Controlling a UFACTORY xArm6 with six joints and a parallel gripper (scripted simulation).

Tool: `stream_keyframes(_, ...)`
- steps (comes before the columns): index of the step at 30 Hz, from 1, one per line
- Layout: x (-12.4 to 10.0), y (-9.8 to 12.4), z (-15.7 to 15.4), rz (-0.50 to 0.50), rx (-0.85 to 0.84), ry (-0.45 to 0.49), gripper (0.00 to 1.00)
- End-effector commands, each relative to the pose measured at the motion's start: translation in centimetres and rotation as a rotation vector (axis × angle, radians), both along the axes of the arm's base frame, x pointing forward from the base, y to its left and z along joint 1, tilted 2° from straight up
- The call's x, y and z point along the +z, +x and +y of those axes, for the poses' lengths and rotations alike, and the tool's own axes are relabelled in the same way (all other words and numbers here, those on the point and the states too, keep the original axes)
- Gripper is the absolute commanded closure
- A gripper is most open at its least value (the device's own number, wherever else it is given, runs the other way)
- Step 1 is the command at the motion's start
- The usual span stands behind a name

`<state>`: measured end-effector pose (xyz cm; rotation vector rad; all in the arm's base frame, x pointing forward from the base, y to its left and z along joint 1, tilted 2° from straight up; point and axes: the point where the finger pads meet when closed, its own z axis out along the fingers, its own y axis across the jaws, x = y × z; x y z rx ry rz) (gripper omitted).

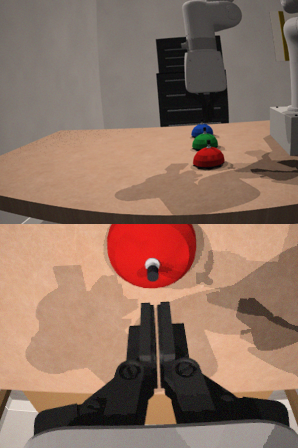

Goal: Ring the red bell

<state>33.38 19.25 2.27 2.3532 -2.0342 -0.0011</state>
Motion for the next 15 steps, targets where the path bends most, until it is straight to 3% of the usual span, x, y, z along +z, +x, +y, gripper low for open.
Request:
stream_keyframes(1, -0.8, 0.1, 0.0, -0.003, 0.000, 0.002, 1.00)
stream_keyframes(15, -3.0, 0.2, 0.0, -0.003, 0.000, 0.002, 1.00)
